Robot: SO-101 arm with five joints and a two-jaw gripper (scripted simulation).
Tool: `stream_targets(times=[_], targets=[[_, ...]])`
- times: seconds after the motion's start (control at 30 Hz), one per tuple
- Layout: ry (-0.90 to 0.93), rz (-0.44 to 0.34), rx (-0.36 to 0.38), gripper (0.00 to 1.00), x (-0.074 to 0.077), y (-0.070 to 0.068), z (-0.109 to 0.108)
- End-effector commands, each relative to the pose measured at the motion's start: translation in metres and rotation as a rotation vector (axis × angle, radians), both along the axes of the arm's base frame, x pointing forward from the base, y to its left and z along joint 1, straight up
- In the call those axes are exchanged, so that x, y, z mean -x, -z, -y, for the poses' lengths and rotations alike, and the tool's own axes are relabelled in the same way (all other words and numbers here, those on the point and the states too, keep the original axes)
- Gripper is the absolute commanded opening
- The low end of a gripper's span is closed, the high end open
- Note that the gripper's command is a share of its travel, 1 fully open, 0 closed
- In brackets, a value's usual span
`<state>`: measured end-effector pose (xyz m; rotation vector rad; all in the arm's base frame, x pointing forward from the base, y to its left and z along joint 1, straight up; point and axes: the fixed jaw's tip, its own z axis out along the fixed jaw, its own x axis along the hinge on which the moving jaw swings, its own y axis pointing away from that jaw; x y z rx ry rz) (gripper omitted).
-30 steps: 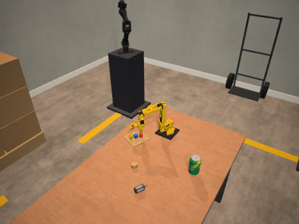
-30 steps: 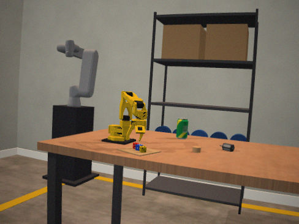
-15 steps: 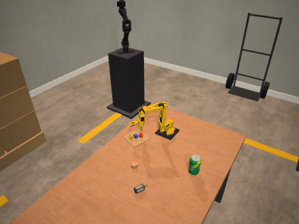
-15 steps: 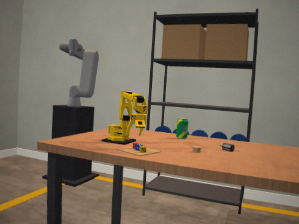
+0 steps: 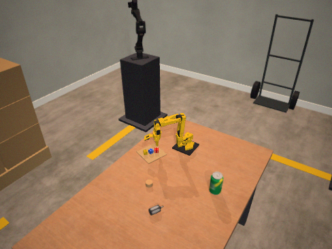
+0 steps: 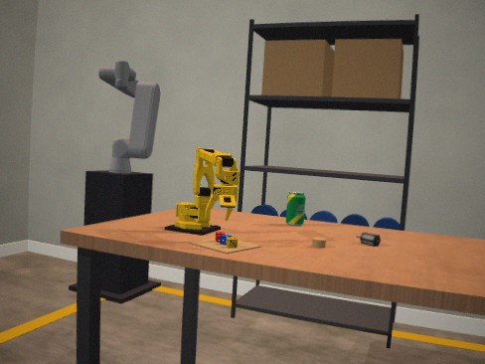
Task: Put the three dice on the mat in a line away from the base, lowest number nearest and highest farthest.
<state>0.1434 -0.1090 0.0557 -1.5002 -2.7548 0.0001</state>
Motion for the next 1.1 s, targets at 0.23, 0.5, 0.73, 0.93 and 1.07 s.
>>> stream_targets(times=[0.23, 0.5, 0.73, 0.93, 1.07], targets=[[-0.115, 0.025, 0.019, 0.33, -0.007, -0.010, -0.012], [-0.475, 0.068, 0.046, 0.33, -0.020, -0.027, -0.052], [-0.820, 0.114, 0.069, 0.33, -0.021, -0.043, -0.091], [-0.996, 0.140, 0.080, 0.33, -0.018, -0.050, -0.111], [-1.005, 0.141, 0.081, 0.33, -0.017, -0.051, -0.112]])
